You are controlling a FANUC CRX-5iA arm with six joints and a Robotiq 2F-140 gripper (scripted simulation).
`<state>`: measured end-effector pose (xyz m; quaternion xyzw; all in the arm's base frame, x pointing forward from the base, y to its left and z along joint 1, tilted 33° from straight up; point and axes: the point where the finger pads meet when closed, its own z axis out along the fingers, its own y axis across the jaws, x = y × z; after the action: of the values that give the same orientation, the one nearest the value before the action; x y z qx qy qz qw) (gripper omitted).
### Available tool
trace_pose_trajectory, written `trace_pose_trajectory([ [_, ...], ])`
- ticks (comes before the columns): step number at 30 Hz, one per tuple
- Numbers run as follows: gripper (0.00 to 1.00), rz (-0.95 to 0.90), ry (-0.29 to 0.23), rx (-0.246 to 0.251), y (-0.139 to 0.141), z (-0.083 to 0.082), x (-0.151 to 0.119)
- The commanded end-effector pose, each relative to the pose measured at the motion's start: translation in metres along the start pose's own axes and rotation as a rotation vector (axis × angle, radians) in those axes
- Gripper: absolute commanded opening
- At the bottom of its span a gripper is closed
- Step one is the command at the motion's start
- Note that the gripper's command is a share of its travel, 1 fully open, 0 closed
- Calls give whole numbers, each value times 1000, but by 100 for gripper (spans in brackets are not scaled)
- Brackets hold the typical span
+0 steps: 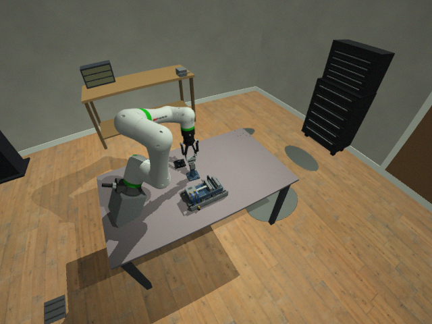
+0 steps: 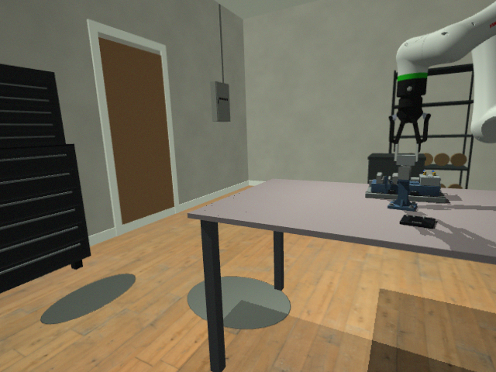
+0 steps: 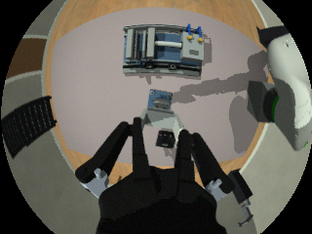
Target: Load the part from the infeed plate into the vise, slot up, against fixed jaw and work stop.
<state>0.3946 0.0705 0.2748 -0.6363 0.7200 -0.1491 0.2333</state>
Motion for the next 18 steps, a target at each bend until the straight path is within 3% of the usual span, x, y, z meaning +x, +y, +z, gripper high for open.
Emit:
trace_pose_trajectory([
  [1, 0, 0, 9, 0, 0, 0, 0],
  [9, 0, 0, 34, 1, 0, 0, -1],
  [18, 0, 0, 100, 1, 0, 0, -3],
])
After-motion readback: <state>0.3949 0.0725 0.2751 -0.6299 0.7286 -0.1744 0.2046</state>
